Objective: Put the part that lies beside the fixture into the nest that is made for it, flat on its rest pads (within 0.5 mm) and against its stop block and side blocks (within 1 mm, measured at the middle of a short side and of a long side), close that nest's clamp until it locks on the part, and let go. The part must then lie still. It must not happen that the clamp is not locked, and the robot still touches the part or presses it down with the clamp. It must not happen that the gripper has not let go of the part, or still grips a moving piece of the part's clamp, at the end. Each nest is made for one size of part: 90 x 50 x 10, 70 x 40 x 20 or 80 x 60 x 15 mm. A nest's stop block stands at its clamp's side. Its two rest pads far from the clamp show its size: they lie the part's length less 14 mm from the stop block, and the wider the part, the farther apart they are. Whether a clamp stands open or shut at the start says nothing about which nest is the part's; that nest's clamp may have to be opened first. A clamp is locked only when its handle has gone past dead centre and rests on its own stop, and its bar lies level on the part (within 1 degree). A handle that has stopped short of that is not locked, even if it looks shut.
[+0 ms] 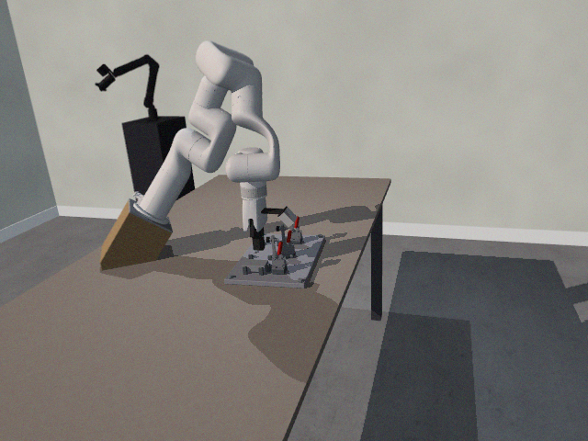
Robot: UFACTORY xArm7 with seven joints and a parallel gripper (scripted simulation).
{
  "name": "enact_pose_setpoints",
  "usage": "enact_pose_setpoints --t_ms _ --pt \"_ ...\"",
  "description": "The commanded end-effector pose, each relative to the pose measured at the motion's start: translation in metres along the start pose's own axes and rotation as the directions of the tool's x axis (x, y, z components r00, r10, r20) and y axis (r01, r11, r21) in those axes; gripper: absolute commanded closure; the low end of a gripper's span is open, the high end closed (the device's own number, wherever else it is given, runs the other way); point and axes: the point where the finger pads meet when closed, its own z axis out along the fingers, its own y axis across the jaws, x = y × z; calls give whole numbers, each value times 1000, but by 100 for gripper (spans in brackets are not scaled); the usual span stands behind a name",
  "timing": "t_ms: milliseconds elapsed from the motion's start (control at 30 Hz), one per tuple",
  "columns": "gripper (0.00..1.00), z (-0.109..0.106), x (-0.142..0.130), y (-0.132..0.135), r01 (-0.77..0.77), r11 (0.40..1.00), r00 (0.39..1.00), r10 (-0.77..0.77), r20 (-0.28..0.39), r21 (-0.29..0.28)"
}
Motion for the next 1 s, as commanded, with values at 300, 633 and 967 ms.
enact_pose_setpoints --t_ms 300,633,967 --pt "100 -1 0 2 -1 1000 1000 1 -1 -2" --pt "100 -1 0 7 -1 1000 1000 1 -1 -2" --pt "100 -1 0 11 -1 1000 1000 1 -1 -2"
